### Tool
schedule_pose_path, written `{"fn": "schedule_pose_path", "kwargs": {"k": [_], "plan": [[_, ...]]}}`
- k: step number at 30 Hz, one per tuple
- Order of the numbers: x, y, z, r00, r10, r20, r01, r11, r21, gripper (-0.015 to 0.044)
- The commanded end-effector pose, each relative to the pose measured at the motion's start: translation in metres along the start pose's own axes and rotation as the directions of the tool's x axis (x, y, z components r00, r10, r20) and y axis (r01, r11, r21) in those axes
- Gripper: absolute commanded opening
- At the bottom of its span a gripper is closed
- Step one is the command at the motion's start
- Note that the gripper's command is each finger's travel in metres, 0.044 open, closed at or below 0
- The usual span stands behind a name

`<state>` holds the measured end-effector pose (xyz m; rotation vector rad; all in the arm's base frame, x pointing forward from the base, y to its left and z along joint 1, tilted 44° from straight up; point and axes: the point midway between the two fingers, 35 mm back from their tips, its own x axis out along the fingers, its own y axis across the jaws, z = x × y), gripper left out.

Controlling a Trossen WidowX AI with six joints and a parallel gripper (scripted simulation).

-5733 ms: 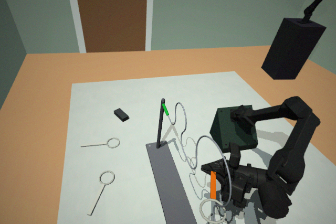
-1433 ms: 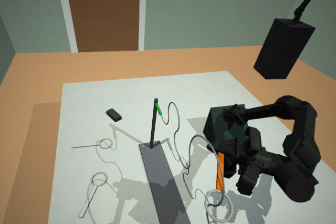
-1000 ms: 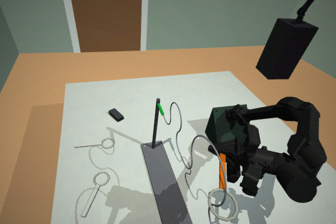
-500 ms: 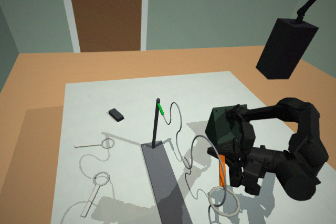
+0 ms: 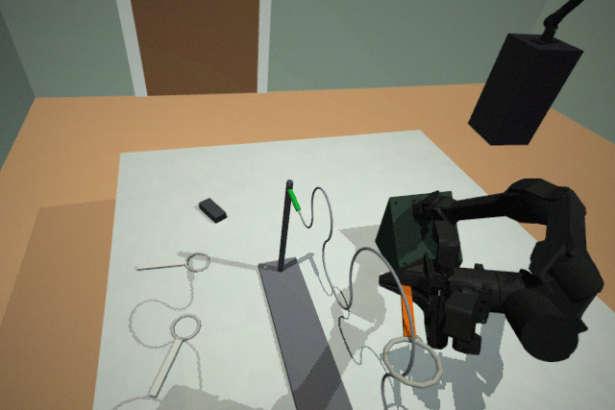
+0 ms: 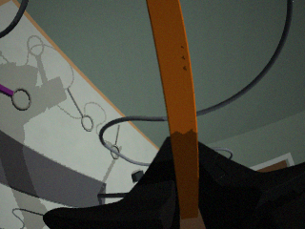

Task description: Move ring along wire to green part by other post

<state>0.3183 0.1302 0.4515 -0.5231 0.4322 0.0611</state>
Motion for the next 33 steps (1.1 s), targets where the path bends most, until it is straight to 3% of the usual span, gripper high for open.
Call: {"fn": "schedule_pose_path", "kwargs": {"k": [1, 33], "plan": [[0.0, 0.0, 0.0, 1.0, 0.023, 0.003, -0.024, 0.998, 0.051, -0.015], [0.0, 0.012, 0.002, 0.98, 0.192, 0.056, -0.2, 0.932, 0.301, -0.015]]}}
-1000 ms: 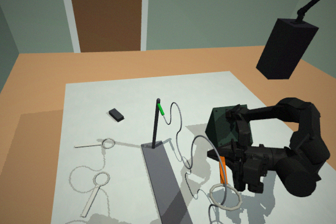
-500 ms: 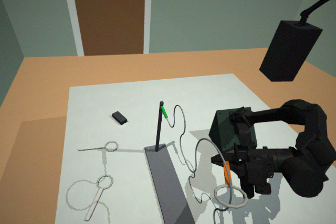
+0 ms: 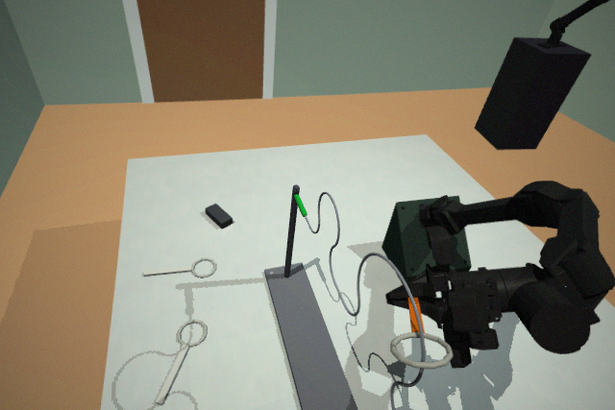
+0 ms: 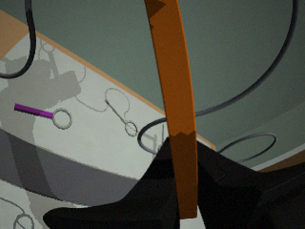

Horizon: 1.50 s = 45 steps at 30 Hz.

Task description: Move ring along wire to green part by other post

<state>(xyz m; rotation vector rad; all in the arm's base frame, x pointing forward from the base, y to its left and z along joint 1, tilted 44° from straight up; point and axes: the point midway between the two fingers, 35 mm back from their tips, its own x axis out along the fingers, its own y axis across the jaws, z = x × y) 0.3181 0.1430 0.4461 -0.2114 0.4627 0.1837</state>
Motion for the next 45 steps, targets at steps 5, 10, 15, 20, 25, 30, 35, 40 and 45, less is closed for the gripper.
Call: {"fn": "schedule_pose_path", "kwargs": {"k": [5, 10, 15, 20, 25, 30, 35, 40, 45], "plan": [[-0.001, 0.0, 0.001, 0.999, 0.041, 0.014, -0.042, 0.996, 0.074, -0.015], [-0.001, 0.002, 0.001, 0.998, 0.067, 0.021, -0.069, 0.991, 0.111, -0.015], [-0.001, 0.004, 0.001, 0.995, 0.093, 0.029, -0.096, 0.984, 0.149, -0.015], [-0.001, 0.006, 0.001, 0.992, 0.119, 0.038, -0.124, 0.975, 0.186, -0.015], [-0.001, 0.008, 0.002, 0.988, 0.143, 0.048, -0.151, 0.963, 0.225, -0.015], [-0.001, 0.01, 0.002, 0.984, 0.169, 0.06, -0.179, 0.948, 0.265, -0.015], [-0.001, 0.012, 0.003, 0.978, 0.194, 0.074, -0.207, 0.929, 0.307, -0.015], [-0.001, 0.014, 0.004, 0.972, 0.219, 0.09, -0.237, 0.906, 0.352, -0.015], [-0.001, 0.016, 0.004, 0.964, 0.244, 0.108, -0.267, 0.879, 0.396, -0.015]]}}
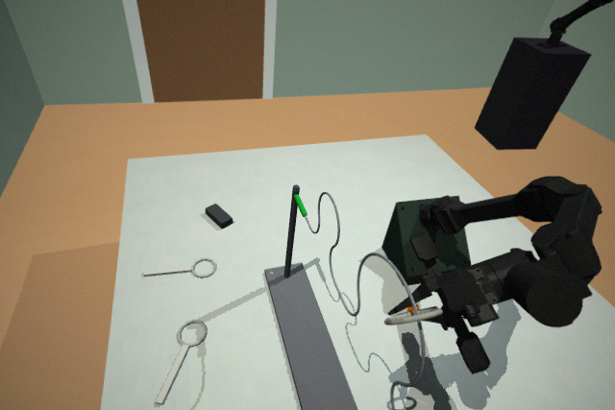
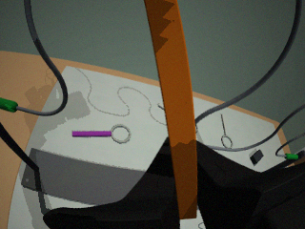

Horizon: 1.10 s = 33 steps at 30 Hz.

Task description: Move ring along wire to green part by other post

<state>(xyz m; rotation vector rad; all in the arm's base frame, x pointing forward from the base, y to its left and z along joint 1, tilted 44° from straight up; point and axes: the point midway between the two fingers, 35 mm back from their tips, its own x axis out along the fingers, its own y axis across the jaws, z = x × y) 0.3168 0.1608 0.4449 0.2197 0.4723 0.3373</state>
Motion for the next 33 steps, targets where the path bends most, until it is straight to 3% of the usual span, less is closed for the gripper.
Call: {"fn": "schedule_pose_path", "kwargs": {"k": [1, 33], "plan": [[-0.003, 0.001, 0.002, 0.999, 0.027, 0.017, -0.028, 0.998, 0.053, -0.015], [-0.003, 0.016, 0.005, 0.973, 0.208, 0.105, -0.232, 0.897, 0.375, -0.015]]}}
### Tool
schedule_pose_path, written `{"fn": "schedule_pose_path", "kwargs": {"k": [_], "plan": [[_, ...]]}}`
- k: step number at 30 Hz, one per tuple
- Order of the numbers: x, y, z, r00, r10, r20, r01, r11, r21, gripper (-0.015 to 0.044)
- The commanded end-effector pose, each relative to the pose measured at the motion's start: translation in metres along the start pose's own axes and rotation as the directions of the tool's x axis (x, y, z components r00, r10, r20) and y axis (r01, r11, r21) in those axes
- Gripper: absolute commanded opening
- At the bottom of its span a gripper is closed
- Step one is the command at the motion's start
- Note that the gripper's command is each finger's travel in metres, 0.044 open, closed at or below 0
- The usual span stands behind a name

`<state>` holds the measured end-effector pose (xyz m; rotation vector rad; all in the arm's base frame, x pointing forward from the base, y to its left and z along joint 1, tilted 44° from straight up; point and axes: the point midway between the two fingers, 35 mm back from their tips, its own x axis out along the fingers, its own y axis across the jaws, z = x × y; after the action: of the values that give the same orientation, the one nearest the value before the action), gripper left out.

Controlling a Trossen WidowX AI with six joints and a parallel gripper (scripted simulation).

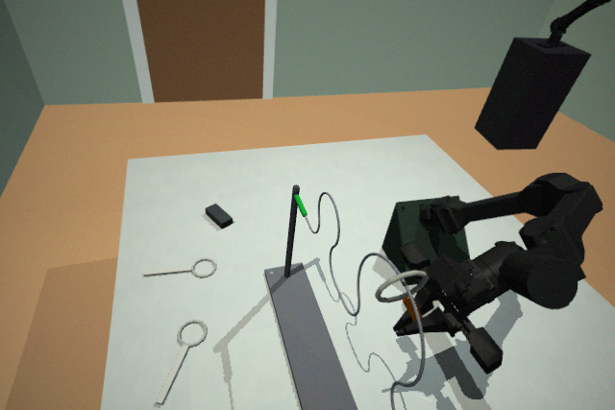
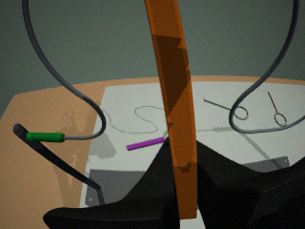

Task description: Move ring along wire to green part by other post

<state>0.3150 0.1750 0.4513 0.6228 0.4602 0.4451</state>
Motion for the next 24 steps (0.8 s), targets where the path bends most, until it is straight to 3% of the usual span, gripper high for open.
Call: {"fn": "schedule_pose_path", "kwargs": {"k": [1, 24], "plan": [[-0.003, 0.003, 0.002, 0.999, 0.031, 0.016, -0.032, 0.998, 0.051, -0.015], [-0.003, 0.014, 0.004, 0.984, 0.162, 0.074, -0.177, 0.941, 0.289, -0.015]]}}
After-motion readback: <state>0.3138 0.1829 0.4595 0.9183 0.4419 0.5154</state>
